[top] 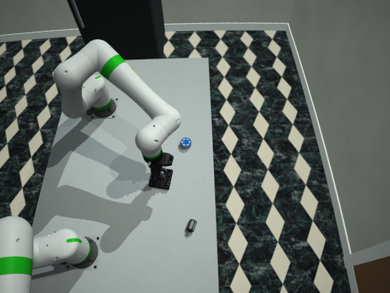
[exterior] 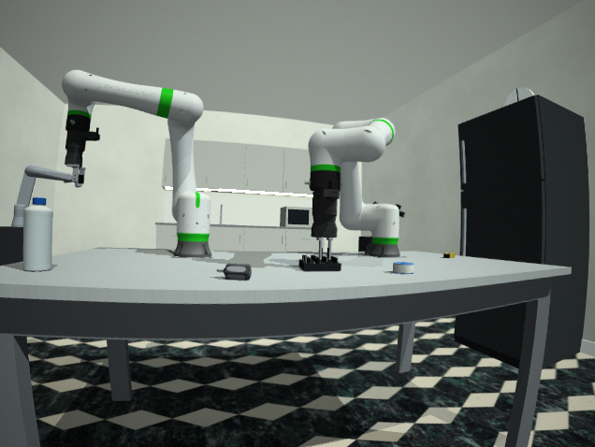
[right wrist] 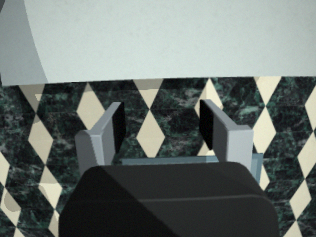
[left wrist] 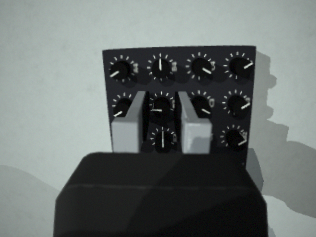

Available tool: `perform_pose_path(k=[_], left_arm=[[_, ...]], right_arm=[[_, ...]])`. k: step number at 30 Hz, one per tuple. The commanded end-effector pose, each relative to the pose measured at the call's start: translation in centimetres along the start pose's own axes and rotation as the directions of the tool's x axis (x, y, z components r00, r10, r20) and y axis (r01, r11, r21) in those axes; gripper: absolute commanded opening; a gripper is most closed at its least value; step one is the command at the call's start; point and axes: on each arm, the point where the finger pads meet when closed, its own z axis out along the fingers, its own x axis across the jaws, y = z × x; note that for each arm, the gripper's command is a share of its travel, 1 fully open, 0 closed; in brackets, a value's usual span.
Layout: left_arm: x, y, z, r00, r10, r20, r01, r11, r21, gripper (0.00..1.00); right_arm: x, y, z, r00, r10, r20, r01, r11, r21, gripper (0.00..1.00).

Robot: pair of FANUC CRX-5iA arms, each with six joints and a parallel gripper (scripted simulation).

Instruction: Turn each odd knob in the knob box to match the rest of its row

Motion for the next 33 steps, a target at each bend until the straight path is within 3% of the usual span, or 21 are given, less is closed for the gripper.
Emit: perform_pose_path(k=[1,14,23,33], left_arm=[[0.1,-0.1,-0.1,1.000,0.000,-0.002,0.000,1.000,0.002,0.46],[0.1,-0.1,-0.2,1.000,0.000,-0.002,0.000,1.000,0.002,0.46],[0.1,0.0,-3.5,1.000,0.000,-0.002,0.000,1.000,0.002,0.46],[0.1,0.0,-3.9,1.000,0.000,-0.002,0.000,1.000,0.002,0.46]], right_arm=[[0.0,0.0,-0.1,1.000,0.000,0.000,0.000,1.000,-0.002,1.00],[0.0,0.0,-0.1,1.000,0.000,0.000,0.000,1.000,-0.002,1.00],[0.0,0.0,-0.1,1.000,0.000,0.000,0.000,1.000,-0.002,1.00],[0.0,0.0,-0.1,1.000,0.000,0.000,0.000,1.000,-0.002,1.00]])
